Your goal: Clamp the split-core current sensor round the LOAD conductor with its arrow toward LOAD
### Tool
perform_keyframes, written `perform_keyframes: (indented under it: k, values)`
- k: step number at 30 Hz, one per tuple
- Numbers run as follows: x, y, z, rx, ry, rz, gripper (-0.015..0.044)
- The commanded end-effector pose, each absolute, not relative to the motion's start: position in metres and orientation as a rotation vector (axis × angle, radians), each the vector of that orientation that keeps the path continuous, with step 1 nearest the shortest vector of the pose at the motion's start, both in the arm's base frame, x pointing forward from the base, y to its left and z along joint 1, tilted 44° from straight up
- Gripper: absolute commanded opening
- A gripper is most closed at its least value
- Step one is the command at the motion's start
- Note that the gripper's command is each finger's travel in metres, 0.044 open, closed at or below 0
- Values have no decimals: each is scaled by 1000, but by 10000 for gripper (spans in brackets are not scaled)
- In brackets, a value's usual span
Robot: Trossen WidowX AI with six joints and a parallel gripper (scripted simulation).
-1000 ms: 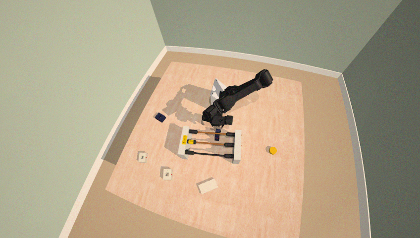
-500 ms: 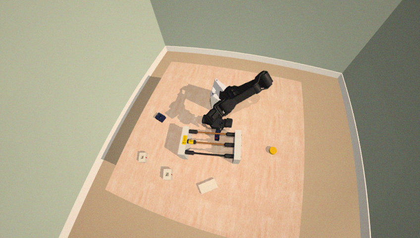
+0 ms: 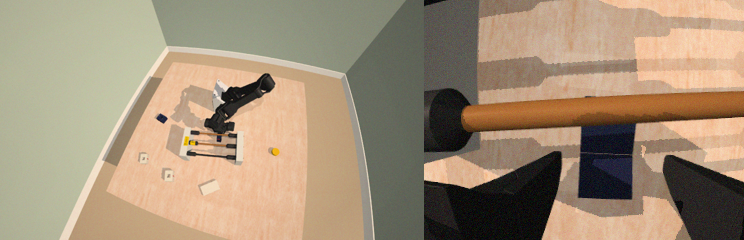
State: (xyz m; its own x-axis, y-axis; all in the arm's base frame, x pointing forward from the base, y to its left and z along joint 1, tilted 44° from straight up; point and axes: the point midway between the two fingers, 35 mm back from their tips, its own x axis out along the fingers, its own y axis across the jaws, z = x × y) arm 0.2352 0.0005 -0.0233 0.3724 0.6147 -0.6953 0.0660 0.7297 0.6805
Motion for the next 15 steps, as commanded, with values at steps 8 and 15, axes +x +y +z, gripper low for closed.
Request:
perform_keyframes:
  k: [8, 15]
  values:
    - [236, 3, -25, 698, 1154, 392, 166]
    - [236, 3, -25, 698, 1154, 392, 119]
